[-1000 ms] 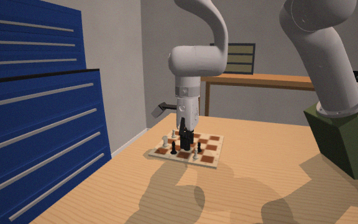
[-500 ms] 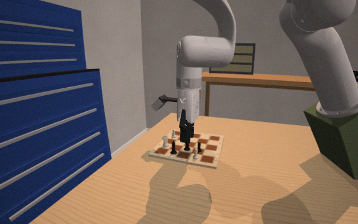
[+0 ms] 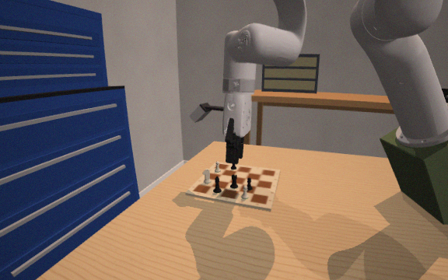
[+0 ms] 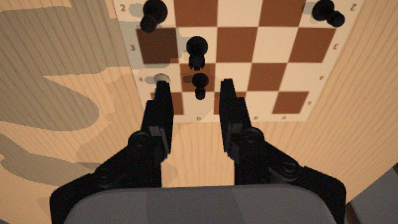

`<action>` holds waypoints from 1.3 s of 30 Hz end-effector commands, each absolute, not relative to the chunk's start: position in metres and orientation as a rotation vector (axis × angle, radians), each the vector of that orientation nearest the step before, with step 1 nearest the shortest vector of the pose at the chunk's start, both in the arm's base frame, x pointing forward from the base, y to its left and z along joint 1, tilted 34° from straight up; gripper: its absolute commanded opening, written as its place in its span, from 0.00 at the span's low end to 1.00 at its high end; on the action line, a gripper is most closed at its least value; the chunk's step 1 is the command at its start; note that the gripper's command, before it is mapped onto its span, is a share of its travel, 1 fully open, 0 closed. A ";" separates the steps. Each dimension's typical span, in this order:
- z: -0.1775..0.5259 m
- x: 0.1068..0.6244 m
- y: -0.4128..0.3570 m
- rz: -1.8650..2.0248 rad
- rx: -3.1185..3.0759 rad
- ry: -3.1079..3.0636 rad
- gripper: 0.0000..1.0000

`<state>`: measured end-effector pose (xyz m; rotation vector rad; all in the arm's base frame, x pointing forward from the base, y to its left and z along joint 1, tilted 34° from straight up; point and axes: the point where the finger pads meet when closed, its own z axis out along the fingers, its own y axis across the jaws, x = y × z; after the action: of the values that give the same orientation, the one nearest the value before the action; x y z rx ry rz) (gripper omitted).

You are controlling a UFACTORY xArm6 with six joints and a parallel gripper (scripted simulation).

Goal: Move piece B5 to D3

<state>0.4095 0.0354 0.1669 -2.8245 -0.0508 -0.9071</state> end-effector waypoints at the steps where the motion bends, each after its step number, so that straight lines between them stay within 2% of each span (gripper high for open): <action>1: 0.182 0.402 0.034 -0.856 -2.870 -0.038 0.37; 10: 0.187 0.399 0.033 -0.856 -2.870 -0.038 0.37; 11: 0.187 0.399 0.033 -0.856 -2.870 -0.038 1.00; 39: 0.194 0.394 0.032 -0.856 -2.869 -0.038 1.00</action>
<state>0.3953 0.0321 0.1891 -2.8708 -0.0386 -0.8506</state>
